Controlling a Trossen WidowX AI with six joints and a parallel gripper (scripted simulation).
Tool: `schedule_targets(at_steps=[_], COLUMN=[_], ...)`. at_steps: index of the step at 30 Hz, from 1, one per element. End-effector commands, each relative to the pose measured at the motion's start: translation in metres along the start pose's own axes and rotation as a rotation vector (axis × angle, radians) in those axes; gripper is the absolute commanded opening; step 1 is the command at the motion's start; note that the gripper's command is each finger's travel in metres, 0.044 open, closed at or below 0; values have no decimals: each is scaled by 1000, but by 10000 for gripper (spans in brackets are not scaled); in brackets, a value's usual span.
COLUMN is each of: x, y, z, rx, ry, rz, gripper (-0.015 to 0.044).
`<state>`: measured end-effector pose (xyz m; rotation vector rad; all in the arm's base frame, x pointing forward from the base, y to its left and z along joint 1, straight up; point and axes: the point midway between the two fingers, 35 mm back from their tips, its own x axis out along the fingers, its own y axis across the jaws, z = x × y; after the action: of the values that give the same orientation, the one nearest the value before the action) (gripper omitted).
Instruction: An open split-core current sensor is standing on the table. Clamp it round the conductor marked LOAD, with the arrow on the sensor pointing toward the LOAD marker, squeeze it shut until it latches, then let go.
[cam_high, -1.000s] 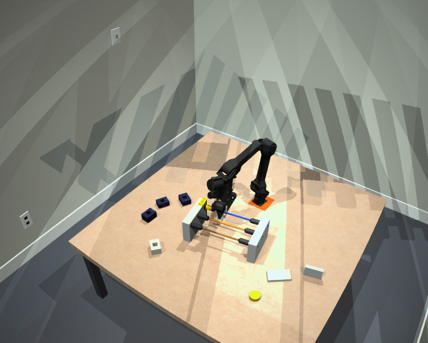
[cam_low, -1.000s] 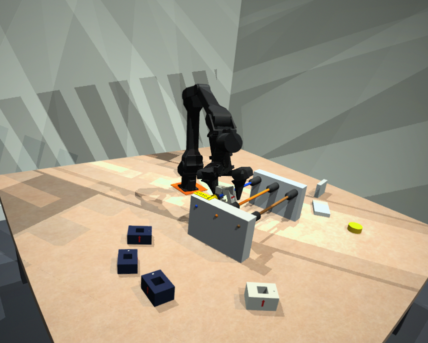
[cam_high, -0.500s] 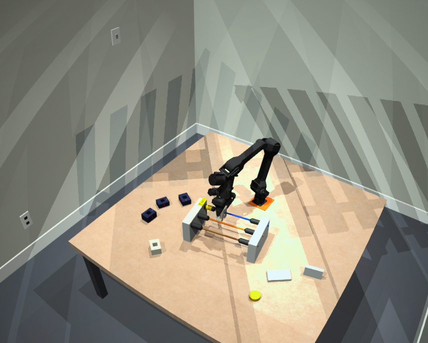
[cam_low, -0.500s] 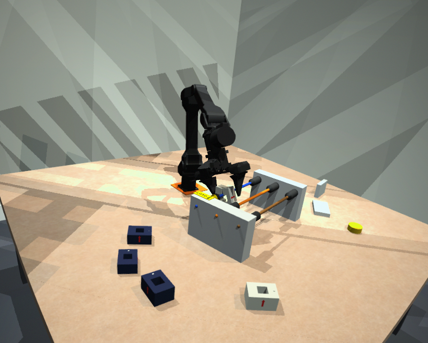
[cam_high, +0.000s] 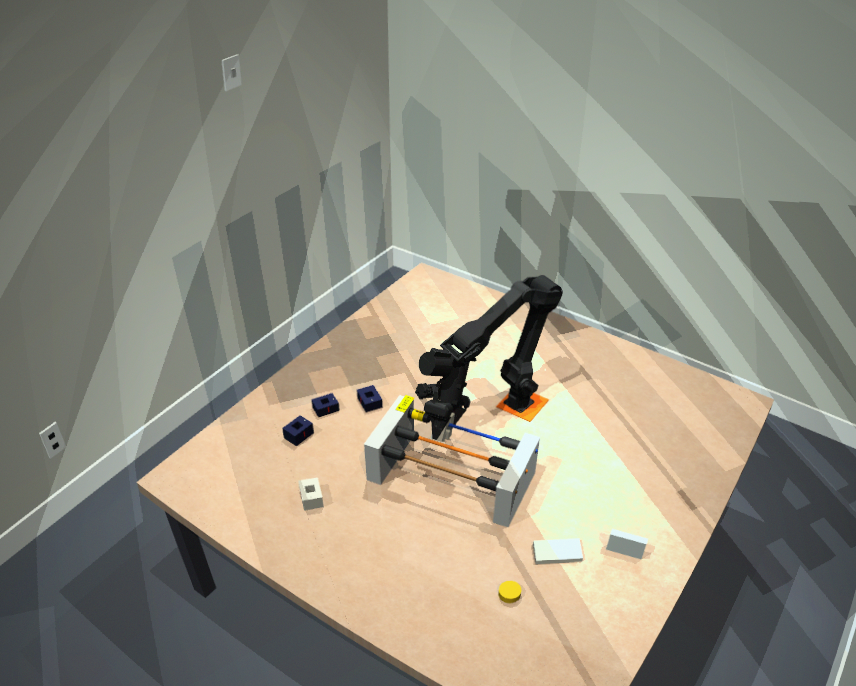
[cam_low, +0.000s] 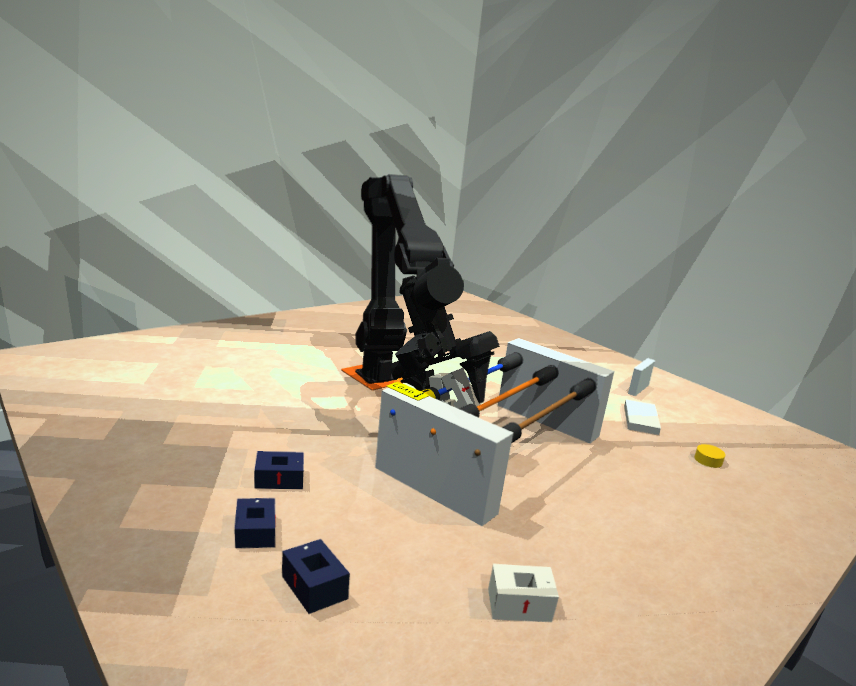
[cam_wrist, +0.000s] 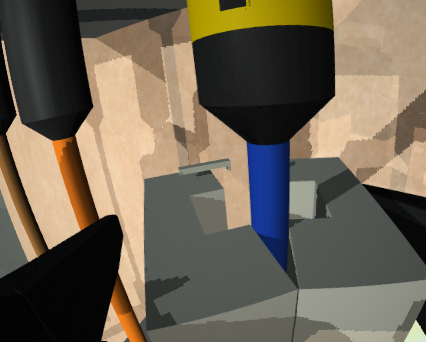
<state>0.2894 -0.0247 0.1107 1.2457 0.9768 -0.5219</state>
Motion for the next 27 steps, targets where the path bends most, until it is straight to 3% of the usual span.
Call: schedule_targets(at_steps=[1,22,27], x=[0,0,0], y=[2,2,2], z=[1,1,1], rx=[-3,-3,-3], ry=[-3,-3,-3], rz=[0,0,0], gripper=[427,287,155])
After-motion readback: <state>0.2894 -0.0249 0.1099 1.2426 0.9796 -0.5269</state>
